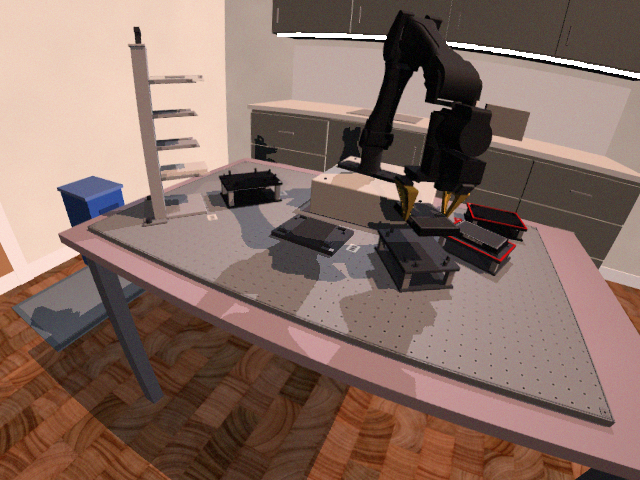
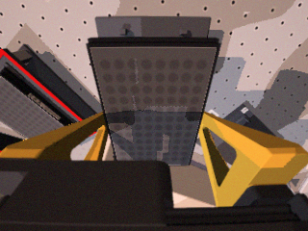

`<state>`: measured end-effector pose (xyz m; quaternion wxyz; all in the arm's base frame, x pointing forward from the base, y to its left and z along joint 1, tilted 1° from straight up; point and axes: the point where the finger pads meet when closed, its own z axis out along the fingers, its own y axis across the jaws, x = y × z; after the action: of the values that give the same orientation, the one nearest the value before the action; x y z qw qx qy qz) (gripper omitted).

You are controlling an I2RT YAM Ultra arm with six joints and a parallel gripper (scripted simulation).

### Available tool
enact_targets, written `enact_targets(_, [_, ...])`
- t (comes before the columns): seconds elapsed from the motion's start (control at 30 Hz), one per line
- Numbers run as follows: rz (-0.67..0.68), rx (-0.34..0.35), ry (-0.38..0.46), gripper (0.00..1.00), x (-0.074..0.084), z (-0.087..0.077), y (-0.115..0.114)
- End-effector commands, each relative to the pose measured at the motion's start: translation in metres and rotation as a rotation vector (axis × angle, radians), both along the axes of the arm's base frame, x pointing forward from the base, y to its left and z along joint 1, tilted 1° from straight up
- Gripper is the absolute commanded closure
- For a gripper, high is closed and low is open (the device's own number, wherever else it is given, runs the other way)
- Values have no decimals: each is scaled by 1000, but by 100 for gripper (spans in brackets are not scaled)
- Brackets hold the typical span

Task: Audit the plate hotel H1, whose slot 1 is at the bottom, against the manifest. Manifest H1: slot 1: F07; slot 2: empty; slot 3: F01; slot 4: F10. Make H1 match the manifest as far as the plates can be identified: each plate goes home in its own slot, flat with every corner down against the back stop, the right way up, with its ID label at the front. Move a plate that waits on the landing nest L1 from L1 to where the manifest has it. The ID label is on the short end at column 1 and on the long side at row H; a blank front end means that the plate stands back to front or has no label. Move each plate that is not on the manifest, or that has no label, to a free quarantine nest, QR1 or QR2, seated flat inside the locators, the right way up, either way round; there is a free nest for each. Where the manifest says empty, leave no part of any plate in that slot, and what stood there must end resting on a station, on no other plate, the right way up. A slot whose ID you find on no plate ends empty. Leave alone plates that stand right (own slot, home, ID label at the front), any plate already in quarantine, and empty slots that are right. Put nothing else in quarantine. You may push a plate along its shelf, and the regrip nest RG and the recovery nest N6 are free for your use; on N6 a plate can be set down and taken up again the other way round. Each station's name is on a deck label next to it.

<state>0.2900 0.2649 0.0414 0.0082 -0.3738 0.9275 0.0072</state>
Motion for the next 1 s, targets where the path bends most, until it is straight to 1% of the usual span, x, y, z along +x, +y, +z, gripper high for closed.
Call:
enact_targets(0.0, [-2, 2, -3, 14, 0, 8, -1])
enact_targets(0.03, [-2, 2, -3, 14, 0, 11, -1])
enact_targets(0.1, [-2, 2, -3, 14, 0, 11, -1])
enact_targets(0.6, [-2, 2, -3, 14, -1, 51, -1])
enact_targets(0.67, [-2, 2, -3, 14, -1, 51, -1])
enact_targets(0.97, [-2, 2, -3, 14, -1, 75, -2])
